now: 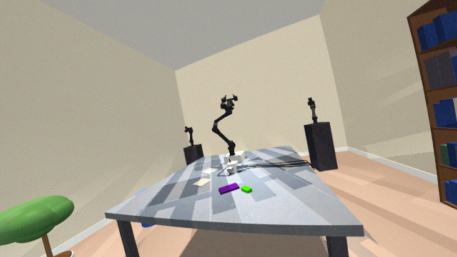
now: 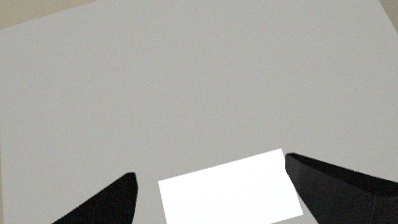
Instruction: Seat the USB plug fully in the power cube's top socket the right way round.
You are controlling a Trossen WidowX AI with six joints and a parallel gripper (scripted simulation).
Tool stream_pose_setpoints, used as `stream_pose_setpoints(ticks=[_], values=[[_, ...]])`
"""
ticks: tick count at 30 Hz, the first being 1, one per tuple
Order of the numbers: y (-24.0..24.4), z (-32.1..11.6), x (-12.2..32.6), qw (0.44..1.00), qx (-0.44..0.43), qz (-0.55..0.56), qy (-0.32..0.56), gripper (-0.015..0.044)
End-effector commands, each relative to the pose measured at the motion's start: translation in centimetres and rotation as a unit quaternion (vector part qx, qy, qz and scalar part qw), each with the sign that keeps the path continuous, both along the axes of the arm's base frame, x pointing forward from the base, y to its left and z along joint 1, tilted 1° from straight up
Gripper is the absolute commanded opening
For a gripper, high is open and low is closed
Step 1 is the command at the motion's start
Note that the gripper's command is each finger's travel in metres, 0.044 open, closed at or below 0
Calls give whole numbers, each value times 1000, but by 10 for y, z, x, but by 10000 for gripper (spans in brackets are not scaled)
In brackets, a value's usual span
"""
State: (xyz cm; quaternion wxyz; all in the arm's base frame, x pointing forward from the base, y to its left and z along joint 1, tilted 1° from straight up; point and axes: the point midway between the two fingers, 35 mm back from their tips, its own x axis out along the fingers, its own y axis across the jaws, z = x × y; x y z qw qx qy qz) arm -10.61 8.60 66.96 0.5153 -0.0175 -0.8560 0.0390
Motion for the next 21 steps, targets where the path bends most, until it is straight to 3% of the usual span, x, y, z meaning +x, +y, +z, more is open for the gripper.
stream_pose_setpoints(ticks=[1, 4, 11, 15, 21], values=[[2, 0, 0, 1000, -3, -1, -1, 426], [28, -6, -2, 999, -44, -18, -10, 440], [151, -53, 30, 964, -239, -120, -6, 440], [212, -93, 75, 917, -356, -178, 25, 440], [262, -160, 168, 822, -497, -253, 112, 440]])
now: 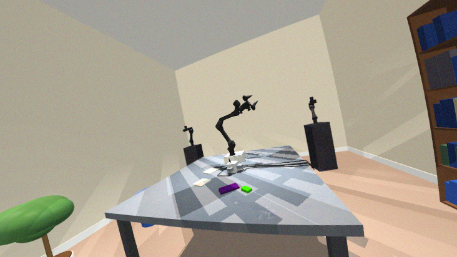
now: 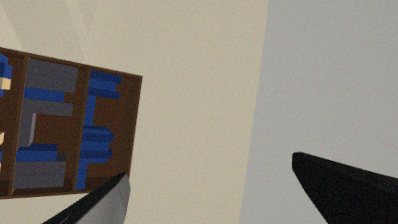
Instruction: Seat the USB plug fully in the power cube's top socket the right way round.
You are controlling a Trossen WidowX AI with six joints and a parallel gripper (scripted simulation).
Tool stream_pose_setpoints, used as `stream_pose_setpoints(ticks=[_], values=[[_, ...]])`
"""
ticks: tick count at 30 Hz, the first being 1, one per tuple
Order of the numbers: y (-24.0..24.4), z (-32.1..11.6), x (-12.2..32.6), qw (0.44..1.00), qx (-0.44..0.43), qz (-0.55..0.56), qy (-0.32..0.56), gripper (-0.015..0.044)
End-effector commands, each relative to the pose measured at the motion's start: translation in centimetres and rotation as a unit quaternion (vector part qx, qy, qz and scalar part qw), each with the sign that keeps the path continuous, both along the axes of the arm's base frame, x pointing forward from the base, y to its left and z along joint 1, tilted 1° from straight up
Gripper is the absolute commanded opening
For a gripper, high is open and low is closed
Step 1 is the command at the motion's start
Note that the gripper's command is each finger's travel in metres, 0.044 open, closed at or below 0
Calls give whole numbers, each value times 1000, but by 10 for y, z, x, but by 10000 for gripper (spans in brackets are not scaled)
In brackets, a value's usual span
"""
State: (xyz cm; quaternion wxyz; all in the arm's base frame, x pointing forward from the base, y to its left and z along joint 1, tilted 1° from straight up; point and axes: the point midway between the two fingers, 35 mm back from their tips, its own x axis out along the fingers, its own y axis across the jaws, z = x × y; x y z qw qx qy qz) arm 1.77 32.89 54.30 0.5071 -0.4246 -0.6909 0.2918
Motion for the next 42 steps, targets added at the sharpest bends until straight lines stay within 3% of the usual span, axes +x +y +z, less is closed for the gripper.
stream_pose_setpoints(ticks=[1, 10, 20, 26, 33, 42], values=[[25, -46, 59, 991, -93, -71, 58, 440], [15, -170, 195, 899, -272, -233, 251, 440], [-98, -309, 301, 680, -388, -403, 475, 440], [-197, -387, 311, 481, -430, -471, 602, 440], [-307, -445, 268, 216, -440, -487, 723, 440], [-310, -447, 271, 207, -440, -486, 726, 440]])
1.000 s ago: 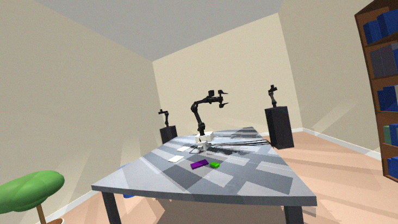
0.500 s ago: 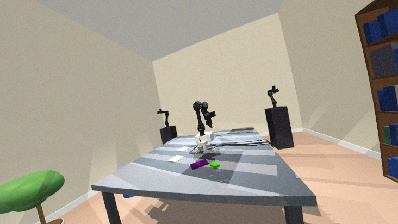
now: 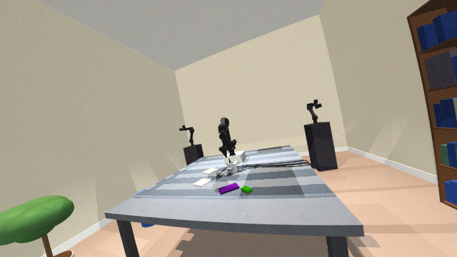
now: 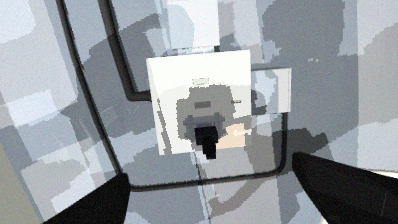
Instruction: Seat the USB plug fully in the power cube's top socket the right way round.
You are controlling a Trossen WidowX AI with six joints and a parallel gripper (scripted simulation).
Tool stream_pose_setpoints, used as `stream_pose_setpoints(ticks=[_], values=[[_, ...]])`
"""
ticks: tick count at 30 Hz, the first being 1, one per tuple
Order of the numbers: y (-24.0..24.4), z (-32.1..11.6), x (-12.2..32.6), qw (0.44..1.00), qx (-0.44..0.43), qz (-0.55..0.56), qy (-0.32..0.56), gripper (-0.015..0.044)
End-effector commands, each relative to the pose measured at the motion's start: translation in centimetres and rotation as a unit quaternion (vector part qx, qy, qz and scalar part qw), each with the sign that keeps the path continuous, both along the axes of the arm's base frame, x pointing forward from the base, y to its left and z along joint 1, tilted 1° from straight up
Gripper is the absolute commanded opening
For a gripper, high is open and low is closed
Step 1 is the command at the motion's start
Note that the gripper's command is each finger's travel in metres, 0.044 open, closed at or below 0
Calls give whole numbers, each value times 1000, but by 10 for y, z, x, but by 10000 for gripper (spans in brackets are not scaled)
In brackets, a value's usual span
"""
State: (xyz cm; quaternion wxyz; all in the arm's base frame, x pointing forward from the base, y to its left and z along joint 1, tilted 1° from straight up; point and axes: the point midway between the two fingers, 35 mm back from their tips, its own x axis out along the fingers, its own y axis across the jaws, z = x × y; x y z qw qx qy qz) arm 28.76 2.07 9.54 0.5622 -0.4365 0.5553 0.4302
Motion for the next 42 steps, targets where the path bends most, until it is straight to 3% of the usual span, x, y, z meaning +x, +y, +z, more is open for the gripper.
stream_pose_setpoints(ticks=[1, 32, 42], values=[[-2, -1, 1, 1000, -3, -5, 2, 440], [-3, -29, 2, 1000, -3, -5, 2, 440], [-2, -27, 2, 1000, -1, -3, 2, 177]])
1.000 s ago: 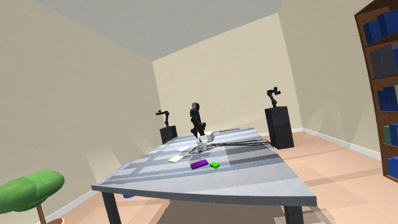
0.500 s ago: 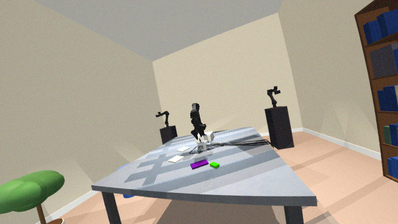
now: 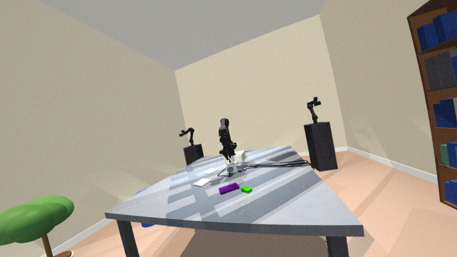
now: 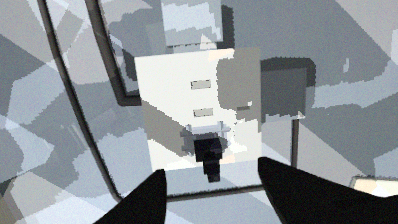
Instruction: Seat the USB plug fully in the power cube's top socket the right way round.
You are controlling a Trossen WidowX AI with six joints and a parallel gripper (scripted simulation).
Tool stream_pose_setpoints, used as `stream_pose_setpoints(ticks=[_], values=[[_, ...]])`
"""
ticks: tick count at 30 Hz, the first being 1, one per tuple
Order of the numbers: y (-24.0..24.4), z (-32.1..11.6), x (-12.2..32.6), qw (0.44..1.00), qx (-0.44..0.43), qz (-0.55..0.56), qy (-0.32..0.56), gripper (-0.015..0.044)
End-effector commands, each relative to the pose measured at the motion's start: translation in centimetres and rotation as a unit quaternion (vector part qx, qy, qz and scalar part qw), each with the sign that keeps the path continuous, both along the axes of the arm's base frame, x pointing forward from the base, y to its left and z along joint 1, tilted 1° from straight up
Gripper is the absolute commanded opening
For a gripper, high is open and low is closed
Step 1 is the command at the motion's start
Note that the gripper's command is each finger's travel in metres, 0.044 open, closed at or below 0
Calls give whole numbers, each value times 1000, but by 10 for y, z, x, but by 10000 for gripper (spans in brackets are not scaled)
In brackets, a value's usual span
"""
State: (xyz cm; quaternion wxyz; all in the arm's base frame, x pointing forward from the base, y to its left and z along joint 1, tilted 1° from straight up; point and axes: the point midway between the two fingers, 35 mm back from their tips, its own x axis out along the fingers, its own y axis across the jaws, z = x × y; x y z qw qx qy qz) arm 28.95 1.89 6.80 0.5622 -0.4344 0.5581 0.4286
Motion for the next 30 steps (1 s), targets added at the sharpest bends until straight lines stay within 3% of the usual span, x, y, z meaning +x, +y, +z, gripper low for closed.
stream_pose_setpoints(ticks=[1, 6, 9, 30], values=[[0, 0, 0, 1000, 0, 0, 0, 151], [0, 0, 0, 1000, 0, 0, 0, 20], [0, 0, 0, 1000, 0, 0, 0, 0], [0, 3, 0, 1000, 0, 0, 0, 0]])
